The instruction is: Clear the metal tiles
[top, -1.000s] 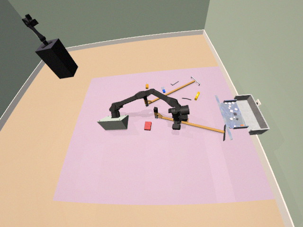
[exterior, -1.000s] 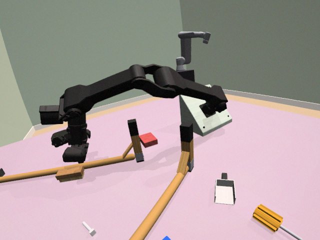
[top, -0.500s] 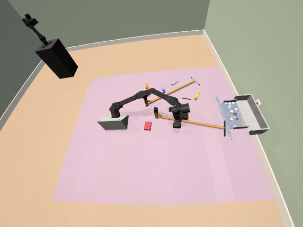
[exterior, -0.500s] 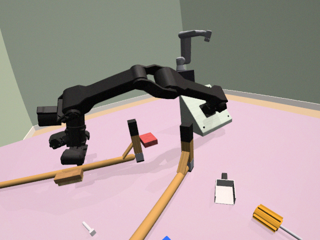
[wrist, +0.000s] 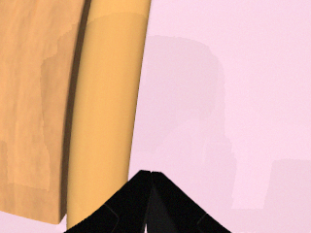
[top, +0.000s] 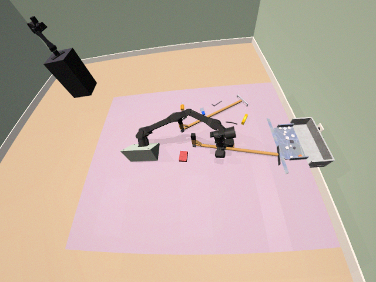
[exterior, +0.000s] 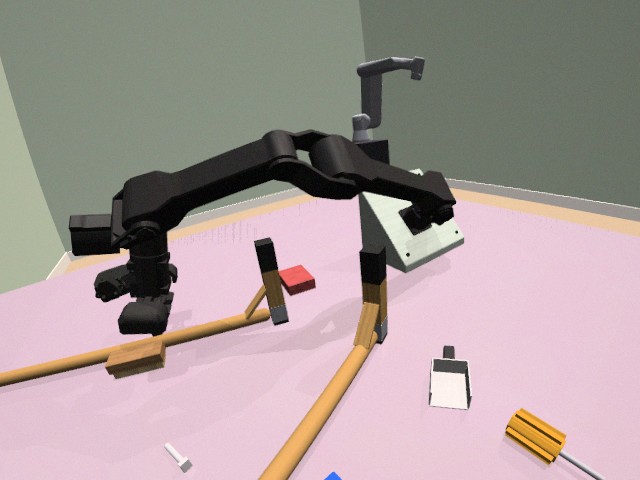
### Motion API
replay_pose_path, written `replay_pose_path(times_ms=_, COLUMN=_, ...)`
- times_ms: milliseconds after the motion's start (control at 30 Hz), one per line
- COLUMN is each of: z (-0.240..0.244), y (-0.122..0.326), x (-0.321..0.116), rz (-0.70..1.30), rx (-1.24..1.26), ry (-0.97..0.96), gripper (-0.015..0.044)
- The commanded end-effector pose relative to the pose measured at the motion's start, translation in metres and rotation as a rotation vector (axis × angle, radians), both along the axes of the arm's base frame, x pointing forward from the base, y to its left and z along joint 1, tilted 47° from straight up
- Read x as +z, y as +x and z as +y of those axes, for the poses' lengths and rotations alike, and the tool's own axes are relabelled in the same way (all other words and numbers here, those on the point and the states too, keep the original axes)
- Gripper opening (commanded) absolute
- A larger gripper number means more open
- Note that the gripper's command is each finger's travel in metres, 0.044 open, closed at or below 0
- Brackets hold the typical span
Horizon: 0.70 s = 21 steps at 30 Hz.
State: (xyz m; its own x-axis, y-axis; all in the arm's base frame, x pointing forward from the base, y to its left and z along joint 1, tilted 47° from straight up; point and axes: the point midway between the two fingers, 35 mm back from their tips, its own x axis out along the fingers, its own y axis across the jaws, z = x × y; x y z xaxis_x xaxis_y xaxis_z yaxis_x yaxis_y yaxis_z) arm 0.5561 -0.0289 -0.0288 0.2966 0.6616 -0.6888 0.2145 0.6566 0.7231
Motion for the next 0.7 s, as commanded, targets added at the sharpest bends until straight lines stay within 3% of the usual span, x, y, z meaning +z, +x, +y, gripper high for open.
replay_pose_path(times_ms=0, z=0.01, y=0.002, x=0.002, rz=-0.004, rx=0.015, ry=0.006, gripper=0.0)
replay_pose_path(times_ms=667, z=-0.02, y=-0.005, x=0.02, rz=-0.016, rx=-0.013, ry=-0.005, gripper=0.0)
